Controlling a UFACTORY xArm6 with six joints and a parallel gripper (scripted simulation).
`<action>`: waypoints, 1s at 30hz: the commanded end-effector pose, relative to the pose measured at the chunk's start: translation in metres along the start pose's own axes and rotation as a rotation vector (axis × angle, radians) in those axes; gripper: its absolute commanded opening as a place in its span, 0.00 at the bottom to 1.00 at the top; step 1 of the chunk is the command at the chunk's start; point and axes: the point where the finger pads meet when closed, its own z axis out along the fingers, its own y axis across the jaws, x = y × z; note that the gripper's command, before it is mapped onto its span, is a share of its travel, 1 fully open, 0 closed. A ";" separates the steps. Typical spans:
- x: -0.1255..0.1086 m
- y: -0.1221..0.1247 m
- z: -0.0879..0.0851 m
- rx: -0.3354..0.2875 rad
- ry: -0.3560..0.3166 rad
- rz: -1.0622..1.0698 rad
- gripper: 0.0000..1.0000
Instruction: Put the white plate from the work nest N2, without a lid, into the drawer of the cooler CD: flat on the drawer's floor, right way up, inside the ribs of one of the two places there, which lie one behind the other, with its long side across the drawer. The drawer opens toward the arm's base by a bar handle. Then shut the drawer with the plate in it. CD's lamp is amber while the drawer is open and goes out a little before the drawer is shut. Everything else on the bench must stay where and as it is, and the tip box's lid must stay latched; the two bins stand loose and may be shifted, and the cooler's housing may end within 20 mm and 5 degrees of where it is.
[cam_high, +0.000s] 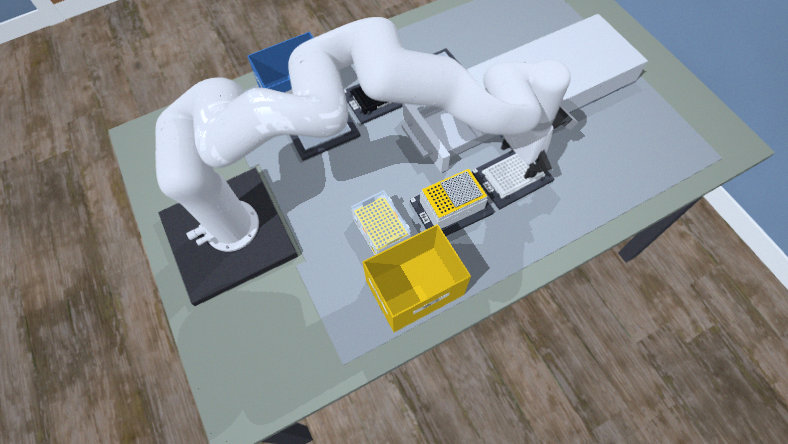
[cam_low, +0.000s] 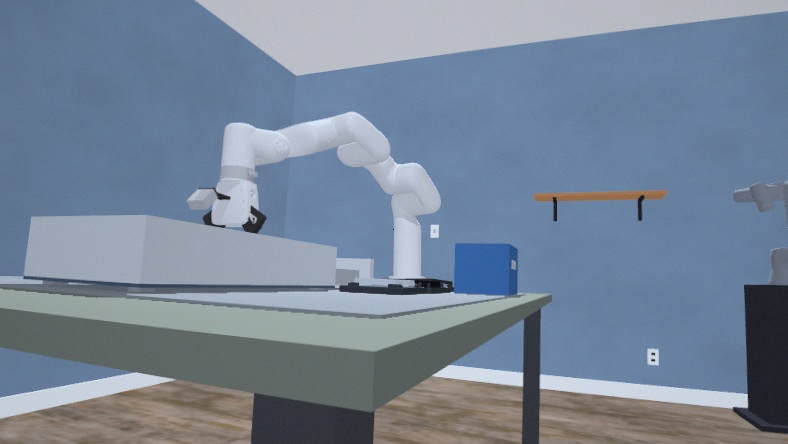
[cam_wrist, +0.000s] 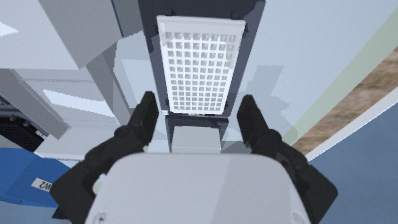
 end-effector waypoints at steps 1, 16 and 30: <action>0.002 0.000 0.002 -0.002 0.005 0.000 1.00; 0.002 0.000 0.024 -0.002 0.005 0.000 1.00; 0.002 0.001 0.026 -0.002 0.006 0.000 1.00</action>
